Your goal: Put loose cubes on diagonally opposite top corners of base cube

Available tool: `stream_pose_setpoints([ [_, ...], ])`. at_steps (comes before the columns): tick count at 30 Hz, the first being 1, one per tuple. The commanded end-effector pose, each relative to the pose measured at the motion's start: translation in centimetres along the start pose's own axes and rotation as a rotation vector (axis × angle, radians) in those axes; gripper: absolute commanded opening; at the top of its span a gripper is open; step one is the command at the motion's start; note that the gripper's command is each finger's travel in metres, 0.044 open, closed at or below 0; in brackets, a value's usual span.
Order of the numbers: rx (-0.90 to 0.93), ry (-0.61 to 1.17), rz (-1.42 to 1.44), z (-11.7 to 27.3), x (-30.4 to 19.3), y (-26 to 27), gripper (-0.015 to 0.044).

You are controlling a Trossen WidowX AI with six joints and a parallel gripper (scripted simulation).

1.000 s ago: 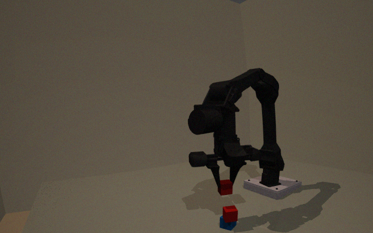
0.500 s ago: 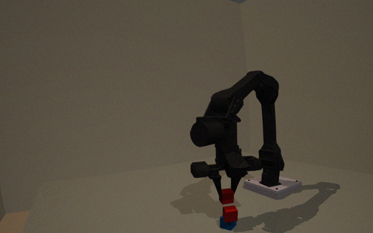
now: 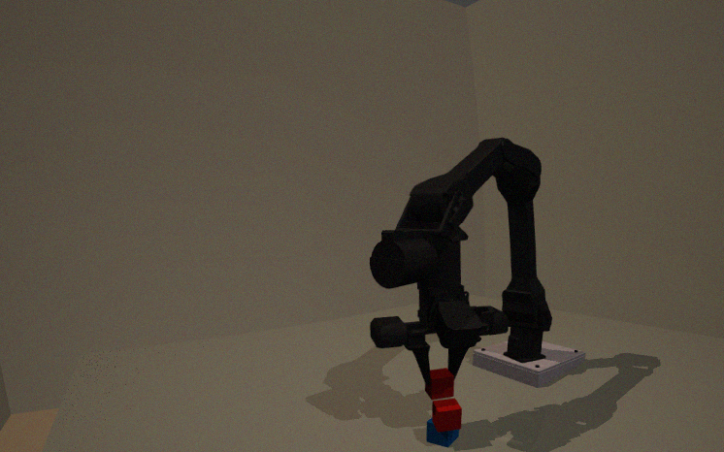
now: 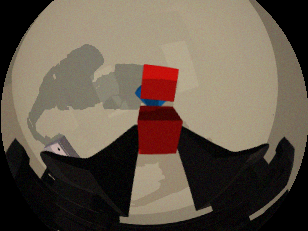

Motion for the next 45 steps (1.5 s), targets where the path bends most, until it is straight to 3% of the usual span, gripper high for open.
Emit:
stream_pose_setpoints([
  [1, 0.007, 0.000, 0.004, -0.8, 0.0, 0.1, 0.0105],
  [11, 0.007, -0.001, 0.001, -2.9, 0.1, 0.0, 0.0105],
  [43, 0.007, 0.000, 0.000, -3.1, 0.1, 0.0, 0.0105],
  [45, 0.007, 0.000, 0.000, -3.1, 0.1, 0.0, 0.0157],
])
Point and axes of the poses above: the point midway between the two fingers, 35 mm back from their tips, its own z axis back along the fingers, its own y axis across the jaws, x = y × z, the point moved 3 cm from there along z, back along the fingers, and after that the axes turned 3 degrees about -z, right-handed, at the moved point
